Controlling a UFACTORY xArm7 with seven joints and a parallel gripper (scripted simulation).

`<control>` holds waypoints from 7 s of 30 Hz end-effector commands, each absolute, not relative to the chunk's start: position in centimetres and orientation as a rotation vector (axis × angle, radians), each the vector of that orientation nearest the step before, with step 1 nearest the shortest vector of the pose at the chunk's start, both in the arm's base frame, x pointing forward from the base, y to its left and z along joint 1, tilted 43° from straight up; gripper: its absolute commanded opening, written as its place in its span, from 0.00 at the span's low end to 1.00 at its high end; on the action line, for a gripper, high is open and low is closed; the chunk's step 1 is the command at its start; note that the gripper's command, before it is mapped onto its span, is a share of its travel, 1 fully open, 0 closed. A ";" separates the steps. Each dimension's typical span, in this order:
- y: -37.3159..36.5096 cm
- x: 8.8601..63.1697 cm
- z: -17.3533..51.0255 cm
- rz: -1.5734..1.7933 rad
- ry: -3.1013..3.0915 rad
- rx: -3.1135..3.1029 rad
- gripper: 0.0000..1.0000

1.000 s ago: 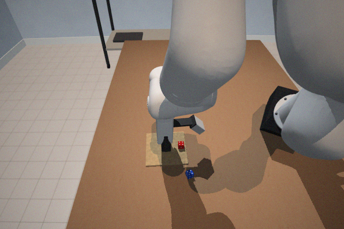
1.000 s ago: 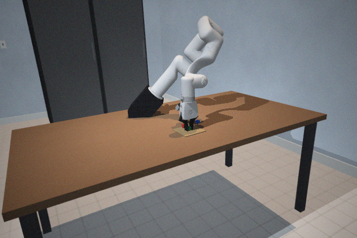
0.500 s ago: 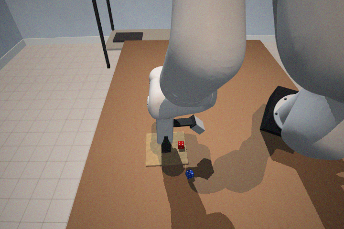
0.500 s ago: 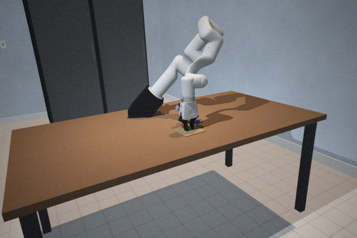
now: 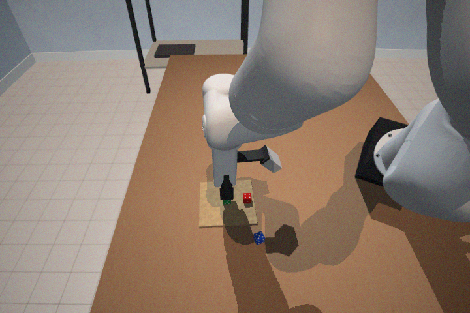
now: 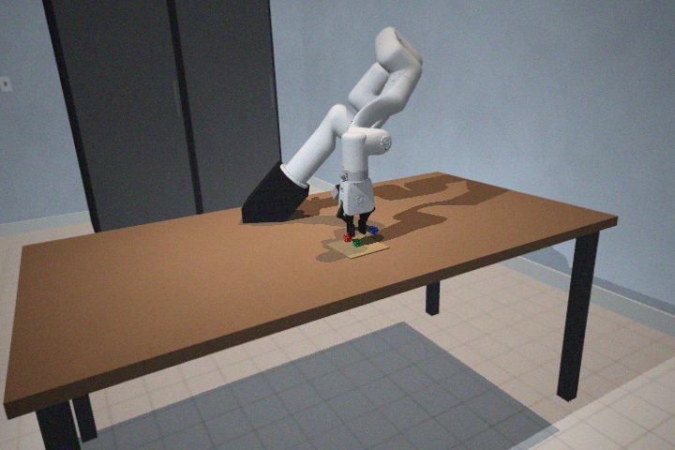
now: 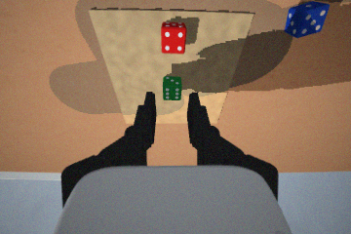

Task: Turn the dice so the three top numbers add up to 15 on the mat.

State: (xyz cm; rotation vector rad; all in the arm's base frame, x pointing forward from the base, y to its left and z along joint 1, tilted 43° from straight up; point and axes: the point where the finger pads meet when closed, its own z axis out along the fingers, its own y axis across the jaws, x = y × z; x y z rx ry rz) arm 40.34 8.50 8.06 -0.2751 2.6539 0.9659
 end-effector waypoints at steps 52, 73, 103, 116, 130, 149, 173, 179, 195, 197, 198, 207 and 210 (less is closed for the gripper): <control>7.0 37.6 13.1 0.844 2.490 -0.716 1.00; 11.3 33.6 14.6 0.515 1.895 -1.570 1.00; 14.1 29.8 15.1 0.179 1.175 -2.085 0.36; 14.1 29.8 15.1 0.179 1.175 -2.085 0.36; 14.1 29.8 15.1 0.179 1.175 -2.085 0.36; 14.4 30.0 14.7 0.179 1.174 -2.085 0.36; 16.3 30.6 12.6 0.179 1.174 -2.085 0.36; 16.8 30.7 12.0 0.179 1.175 -2.085 0.36; 17.4 30.9 11.3 0.179 1.174 -2.085 0.36; 17.5 30.9 11.3 0.179 1.175 -2.085 0.36; 17.5 30.9 11.3 0.179 1.175 -2.085 0.36; 17.5 30.9 11.3 0.179 1.175 -2.085 0.36; 17.5 30.9 11.3 0.179 1.175 -2.085 0.36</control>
